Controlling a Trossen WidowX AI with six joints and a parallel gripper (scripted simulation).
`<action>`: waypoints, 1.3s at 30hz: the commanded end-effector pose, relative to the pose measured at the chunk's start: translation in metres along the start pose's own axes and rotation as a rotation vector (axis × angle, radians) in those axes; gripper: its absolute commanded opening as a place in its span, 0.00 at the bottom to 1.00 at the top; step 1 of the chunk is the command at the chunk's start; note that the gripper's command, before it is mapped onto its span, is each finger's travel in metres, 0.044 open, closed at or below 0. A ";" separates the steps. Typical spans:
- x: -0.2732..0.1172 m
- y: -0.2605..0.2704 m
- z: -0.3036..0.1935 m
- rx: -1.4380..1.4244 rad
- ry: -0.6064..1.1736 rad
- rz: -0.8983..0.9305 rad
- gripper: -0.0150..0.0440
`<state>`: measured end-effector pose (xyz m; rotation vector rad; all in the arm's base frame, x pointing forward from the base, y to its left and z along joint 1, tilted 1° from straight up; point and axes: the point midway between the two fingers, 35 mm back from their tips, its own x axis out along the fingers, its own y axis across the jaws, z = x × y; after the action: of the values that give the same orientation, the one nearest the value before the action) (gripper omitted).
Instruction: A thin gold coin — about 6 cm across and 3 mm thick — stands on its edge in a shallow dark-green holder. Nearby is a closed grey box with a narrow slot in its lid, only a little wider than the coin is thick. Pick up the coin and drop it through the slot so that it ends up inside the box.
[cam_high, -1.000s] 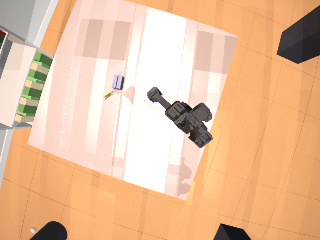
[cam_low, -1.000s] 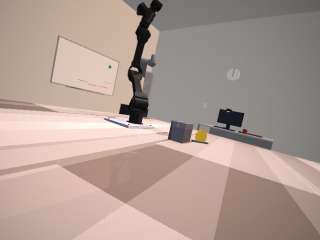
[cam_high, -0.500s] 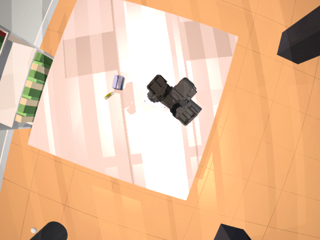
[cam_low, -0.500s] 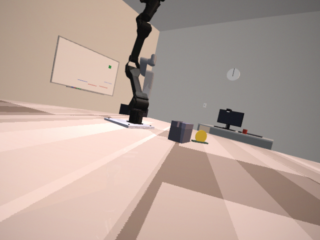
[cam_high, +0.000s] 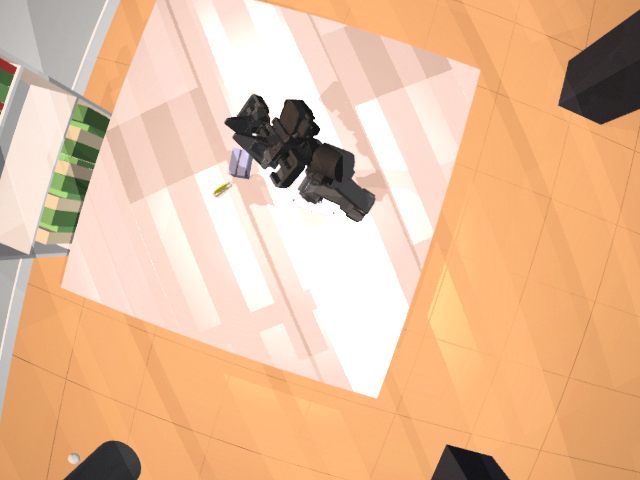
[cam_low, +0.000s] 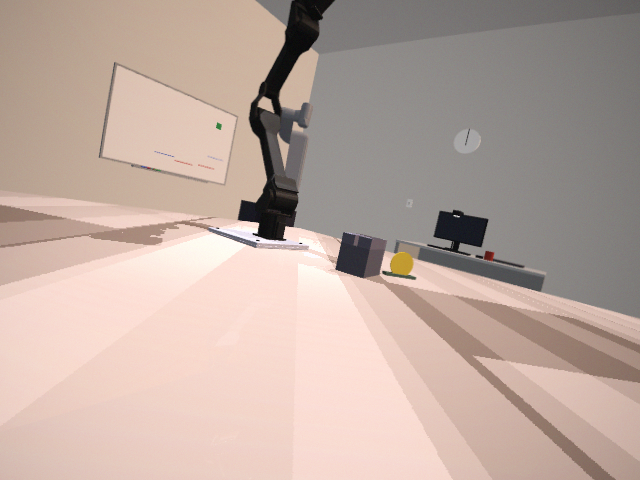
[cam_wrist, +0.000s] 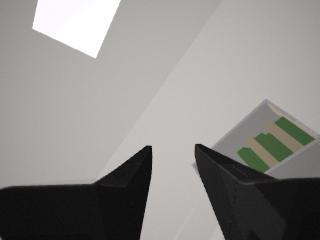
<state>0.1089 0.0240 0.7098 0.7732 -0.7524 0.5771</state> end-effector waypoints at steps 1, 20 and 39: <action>0.016 -0.067 -0.031 -0.040 0.094 -0.163 0.53; -0.032 -0.268 -0.234 -0.249 0.851 -0.632 0.53; -0.230 -0.338 -0.401 -0.581 2.144 -0.365 0.53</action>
<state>0.3768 0.0914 0.2416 -0.3005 1.0031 0.3818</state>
